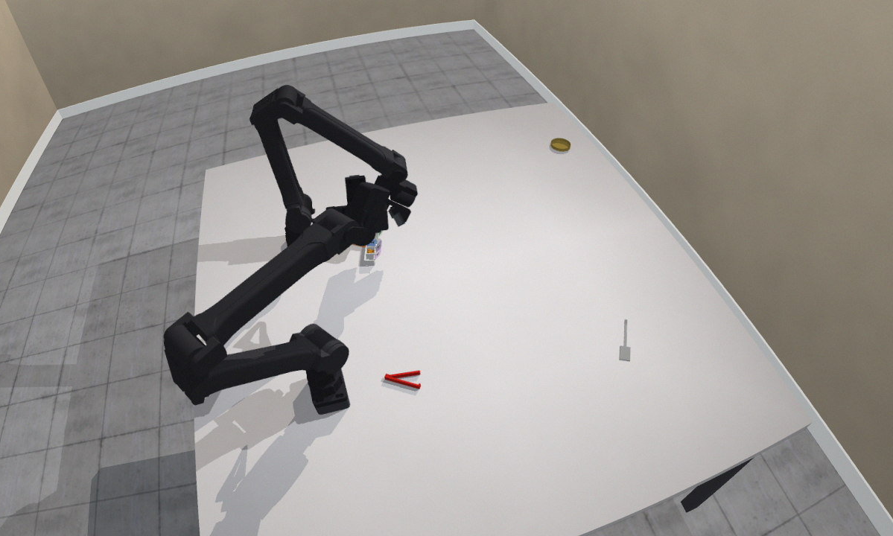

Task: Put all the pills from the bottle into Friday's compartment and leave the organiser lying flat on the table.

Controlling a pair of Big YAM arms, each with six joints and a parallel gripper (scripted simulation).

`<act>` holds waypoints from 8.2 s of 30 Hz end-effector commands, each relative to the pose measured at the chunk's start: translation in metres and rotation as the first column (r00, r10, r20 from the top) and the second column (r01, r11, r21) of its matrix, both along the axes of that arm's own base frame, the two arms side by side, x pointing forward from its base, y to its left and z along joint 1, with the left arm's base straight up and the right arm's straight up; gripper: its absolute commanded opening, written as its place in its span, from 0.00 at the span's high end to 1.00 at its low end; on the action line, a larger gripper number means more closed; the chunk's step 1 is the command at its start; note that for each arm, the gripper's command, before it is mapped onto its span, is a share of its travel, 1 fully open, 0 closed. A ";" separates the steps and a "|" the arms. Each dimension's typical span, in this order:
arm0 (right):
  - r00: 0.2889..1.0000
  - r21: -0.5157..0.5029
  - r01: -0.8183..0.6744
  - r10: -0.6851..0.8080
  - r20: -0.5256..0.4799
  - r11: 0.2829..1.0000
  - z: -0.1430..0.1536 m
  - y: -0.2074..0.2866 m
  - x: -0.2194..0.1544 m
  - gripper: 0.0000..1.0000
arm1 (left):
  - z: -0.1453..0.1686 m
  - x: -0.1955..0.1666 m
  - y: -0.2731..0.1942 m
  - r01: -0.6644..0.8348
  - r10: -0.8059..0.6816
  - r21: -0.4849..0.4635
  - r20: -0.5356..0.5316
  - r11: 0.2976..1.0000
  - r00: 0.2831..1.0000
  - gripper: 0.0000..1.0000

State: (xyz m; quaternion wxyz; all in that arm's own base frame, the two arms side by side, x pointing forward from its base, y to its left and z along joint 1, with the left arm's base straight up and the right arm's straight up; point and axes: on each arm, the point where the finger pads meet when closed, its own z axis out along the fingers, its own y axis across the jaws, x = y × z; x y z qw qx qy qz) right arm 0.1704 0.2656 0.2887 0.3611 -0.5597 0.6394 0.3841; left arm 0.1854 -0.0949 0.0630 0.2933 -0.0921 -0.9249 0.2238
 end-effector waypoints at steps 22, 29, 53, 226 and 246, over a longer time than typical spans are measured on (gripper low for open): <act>0.989 -0.039 0.148 -0.148 -0.004 0.988 0.065 -0.023 -0.014 0.00 | 0.072 0.141 -0.079 0.136 -0.150 0.071 0.637 0.988 0.756 0.64; 0.974 -0.073 0.225 -0.226 -0.008 0.972 0.079 -0.041 -0.023 0.00 | 0.029 0.148 -0.099 0.155 -0.253 0.202 0.712 0.967 0.655 0.64; 0.900 -0.151 0.432 -0.437 0.000 0.889 0.113 -0.104 -0.056 0.00 | 0.003 0.183 -0.160 -0.056 -0.331 0.346 0.925 0.936 0.188 0.64; 0.727 -0.208 0.681 -0.683 0.071 0.702 0.134 -0.214 -0.111 0.00 | 0.071 0.030 -0.092 -0.250 0.040 -0.052 0.998 0.967 -0.053 0.00; 0.727 -0.208 0.681 -0.683 0.071 0.702 0.134 -0.214 -0.111 0.00 | 0.057 0.033 -0.024 -0.228 -0.037 0.088 0.975 0.970 0.219 0.00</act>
